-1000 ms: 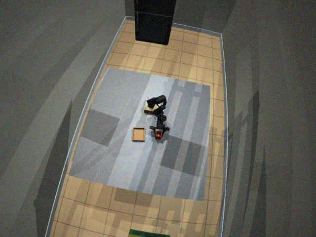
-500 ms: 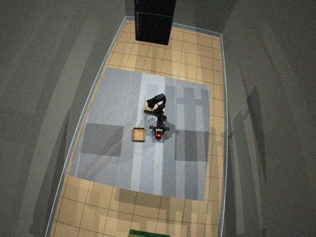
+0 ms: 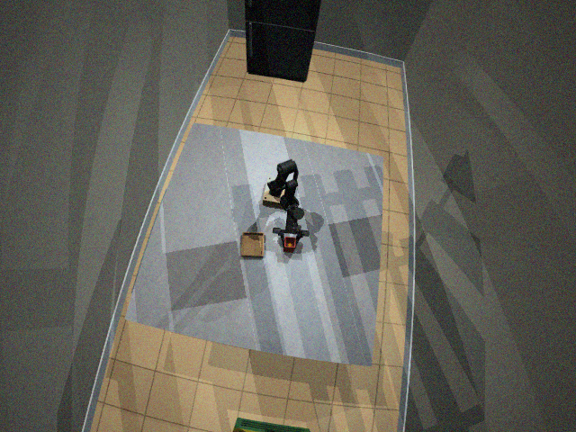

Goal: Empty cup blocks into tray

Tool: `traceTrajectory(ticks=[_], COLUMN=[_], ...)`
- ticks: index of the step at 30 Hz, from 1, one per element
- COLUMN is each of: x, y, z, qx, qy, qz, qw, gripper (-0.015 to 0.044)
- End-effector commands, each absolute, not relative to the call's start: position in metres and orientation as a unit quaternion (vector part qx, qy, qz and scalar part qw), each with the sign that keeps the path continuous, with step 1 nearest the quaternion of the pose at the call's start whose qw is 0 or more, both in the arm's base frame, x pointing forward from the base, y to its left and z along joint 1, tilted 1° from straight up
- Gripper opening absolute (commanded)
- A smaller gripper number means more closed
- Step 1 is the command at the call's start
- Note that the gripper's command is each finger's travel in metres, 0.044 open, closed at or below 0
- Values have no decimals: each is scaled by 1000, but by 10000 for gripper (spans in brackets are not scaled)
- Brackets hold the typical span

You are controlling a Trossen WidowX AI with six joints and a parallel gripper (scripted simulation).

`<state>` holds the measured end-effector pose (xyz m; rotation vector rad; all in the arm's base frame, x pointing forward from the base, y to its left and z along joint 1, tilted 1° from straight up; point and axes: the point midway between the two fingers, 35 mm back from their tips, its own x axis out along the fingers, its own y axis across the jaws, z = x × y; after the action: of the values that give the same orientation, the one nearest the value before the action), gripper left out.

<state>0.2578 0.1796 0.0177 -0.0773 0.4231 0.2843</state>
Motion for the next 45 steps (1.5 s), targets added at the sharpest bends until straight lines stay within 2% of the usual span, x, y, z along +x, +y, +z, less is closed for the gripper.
traceTrajectory(ticks=[1,20,45], x=[258,260,311], y=[181,181,110], z=[28,47,53], qx=[-35,-35,-21], qy=[204,205,212], qz=[143,142,76], qw=[968,968,974], gripper=[0,0,0])
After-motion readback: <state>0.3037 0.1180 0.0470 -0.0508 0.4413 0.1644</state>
